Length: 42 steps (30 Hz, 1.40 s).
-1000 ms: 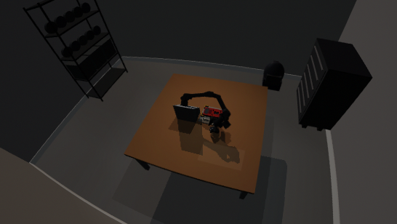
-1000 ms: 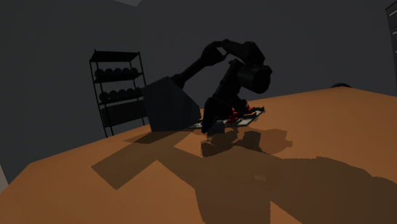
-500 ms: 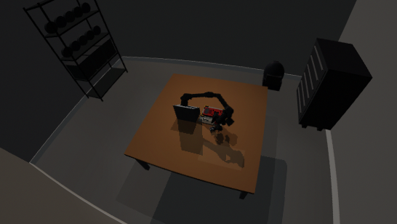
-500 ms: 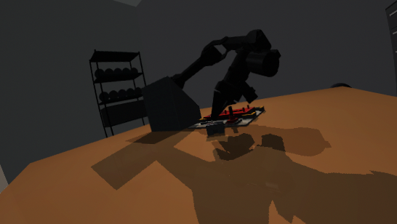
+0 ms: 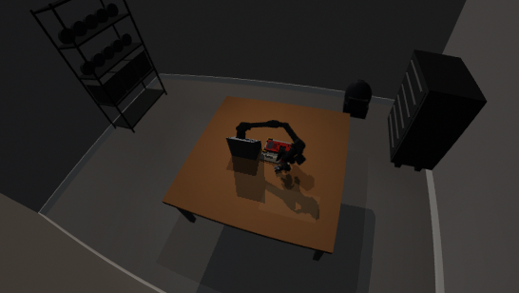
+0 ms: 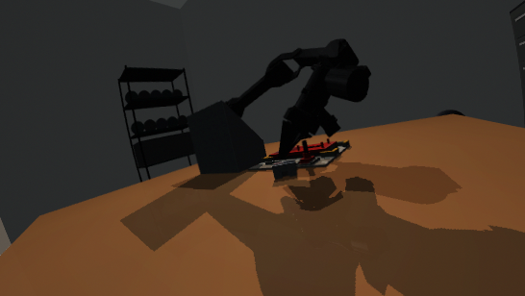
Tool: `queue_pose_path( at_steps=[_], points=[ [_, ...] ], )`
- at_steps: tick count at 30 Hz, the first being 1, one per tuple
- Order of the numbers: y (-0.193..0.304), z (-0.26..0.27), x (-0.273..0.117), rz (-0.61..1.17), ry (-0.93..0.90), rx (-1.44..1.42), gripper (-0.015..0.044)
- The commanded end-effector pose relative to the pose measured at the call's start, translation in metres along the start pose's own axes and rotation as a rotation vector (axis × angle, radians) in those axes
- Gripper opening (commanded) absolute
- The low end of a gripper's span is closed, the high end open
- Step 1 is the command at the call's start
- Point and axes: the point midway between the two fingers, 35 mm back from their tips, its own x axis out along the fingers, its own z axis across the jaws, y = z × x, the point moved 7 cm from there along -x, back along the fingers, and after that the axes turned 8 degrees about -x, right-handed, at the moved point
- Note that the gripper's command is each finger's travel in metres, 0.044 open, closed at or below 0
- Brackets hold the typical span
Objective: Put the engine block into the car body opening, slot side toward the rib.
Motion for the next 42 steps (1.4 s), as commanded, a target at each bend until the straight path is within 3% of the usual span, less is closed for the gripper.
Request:
queue_pose_path(
  at_steps=[1,6,42],
  points=[
    [0.0,0.0,0.0,-0.001,0.001,0.0,0.044],
    [0.001,0.0,0.0,-0.012,0.001,0.05,0.044],
    [0.04,-0.003,-0.007,-0.258,-0.169,1.255,0.044]
  ],
)
